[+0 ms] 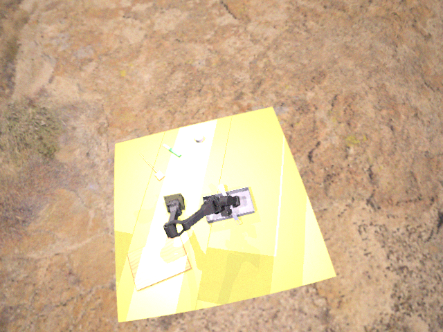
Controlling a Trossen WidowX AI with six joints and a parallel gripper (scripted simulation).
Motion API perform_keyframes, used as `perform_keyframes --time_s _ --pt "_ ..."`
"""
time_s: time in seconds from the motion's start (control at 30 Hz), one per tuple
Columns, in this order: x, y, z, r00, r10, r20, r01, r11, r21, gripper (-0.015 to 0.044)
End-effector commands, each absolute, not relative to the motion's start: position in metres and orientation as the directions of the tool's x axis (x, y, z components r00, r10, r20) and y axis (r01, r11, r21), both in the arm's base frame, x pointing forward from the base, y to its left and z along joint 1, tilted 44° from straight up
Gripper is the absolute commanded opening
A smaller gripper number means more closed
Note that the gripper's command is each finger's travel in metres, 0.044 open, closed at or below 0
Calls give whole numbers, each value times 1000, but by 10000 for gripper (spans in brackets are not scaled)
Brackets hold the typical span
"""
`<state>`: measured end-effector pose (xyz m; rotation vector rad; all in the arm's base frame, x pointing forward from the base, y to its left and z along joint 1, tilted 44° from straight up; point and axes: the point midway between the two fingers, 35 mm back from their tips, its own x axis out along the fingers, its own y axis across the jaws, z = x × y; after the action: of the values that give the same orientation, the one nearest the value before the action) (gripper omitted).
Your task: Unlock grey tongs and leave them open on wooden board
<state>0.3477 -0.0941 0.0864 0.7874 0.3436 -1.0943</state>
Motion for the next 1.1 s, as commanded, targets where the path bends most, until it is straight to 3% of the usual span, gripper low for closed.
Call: perform_keyframes --time_s 0.0,0.13,0.7,0.93,1.07 --pt "349 -97 82 442 -657 -611 889 234 393 260" --pt "348 -95 86 441 -659 -609 889 229 397 155" --pt "348 -95 86 441 -659 -609 889 229 397 42" --pt "349 -90 90 441 -658 -610 889 228 396 -142" --pt "354 -65 115 440 -655 -615 890 228 394 -150"
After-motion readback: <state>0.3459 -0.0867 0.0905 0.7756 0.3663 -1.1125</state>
